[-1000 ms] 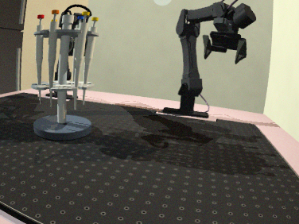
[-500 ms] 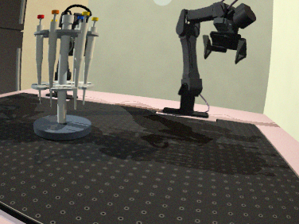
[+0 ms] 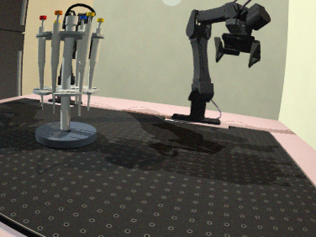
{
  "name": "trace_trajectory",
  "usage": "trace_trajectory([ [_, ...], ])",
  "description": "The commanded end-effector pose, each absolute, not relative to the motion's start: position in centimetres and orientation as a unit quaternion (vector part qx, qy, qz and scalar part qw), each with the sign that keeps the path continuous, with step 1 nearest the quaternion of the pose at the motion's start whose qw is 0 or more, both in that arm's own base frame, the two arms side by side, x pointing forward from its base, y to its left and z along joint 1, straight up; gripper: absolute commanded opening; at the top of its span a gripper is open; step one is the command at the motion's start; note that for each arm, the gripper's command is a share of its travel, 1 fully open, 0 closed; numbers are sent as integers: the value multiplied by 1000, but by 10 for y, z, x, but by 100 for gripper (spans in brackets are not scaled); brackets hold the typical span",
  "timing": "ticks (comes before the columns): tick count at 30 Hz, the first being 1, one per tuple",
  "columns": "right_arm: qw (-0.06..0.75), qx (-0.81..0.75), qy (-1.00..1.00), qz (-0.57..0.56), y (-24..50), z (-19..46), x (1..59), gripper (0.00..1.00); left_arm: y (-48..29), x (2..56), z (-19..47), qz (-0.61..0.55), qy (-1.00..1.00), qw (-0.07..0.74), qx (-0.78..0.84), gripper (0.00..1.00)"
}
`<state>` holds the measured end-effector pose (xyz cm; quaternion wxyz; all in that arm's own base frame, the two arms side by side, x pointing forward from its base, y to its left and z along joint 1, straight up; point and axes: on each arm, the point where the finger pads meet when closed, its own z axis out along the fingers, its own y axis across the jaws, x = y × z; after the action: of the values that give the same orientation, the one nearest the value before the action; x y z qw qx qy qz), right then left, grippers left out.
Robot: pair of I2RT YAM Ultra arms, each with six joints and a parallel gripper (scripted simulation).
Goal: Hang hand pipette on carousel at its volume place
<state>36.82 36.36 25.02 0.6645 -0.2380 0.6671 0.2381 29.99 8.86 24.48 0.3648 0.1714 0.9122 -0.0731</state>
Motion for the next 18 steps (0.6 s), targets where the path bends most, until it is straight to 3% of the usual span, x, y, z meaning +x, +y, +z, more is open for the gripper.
trace_trajectory([
  [1,685,-222,647,251,365,275,380,12,91,304,253,-69,906,379,176,100],
  [18,695,-216,636,256,362,292,377,12,91,304,253,-69,906,379,176,100],
])
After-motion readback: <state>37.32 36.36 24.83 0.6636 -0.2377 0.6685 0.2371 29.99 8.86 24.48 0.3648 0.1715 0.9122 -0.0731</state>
